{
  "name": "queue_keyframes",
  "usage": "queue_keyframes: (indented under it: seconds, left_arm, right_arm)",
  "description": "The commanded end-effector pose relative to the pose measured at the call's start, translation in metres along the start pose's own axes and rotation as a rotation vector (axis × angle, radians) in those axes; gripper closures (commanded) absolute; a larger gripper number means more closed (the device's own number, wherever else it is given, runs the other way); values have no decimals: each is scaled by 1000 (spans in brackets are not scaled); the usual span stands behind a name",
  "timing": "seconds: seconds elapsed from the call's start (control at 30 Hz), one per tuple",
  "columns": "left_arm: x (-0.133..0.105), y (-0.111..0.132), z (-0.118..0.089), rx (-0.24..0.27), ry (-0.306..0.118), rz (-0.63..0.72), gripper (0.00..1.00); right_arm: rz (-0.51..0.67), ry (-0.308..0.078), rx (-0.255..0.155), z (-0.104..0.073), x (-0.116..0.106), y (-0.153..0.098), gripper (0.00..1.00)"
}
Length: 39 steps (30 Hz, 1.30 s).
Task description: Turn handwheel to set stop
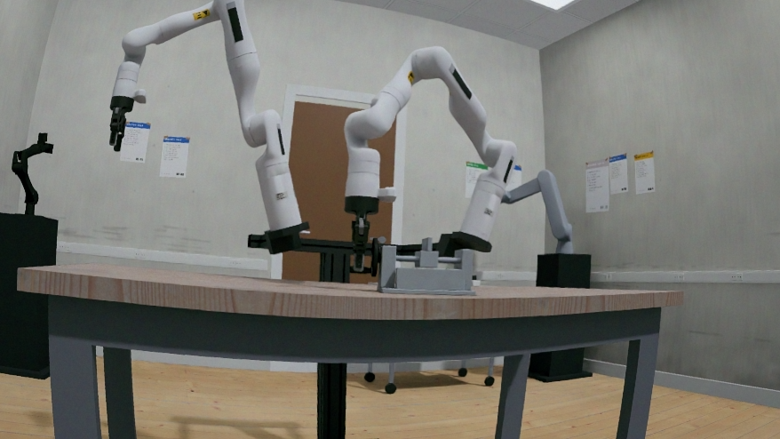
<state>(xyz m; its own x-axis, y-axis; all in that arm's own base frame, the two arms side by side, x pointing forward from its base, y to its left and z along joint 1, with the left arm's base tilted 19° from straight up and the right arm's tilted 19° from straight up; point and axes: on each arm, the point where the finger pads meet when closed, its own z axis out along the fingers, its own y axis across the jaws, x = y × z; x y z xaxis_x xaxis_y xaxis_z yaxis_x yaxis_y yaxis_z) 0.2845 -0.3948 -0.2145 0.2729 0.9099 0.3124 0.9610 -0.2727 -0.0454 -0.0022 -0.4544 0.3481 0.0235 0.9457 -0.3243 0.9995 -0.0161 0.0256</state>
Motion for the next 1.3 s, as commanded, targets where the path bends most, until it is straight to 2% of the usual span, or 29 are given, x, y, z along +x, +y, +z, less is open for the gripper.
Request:
queue_keyframes:
  seconds: [0.0,0.33,0.67,1.27]
  left_arm:
    - [-1,-11,-3,5,1,-6,842]
    - [0,-25,-9,7,4,-6,842]
    - [2,-37,-30,10,9,-6,842]
    - [-1,-23,-58,5,4,-7,842]
  right_arm:
    - [-12,5,4,-1,1,-1,2]
    - [-12,5,4,-1,1,-1,2]
    - [-12,5,4,-1,1,-1,2]
    - [-12,5,4,-1,1,-1,2]
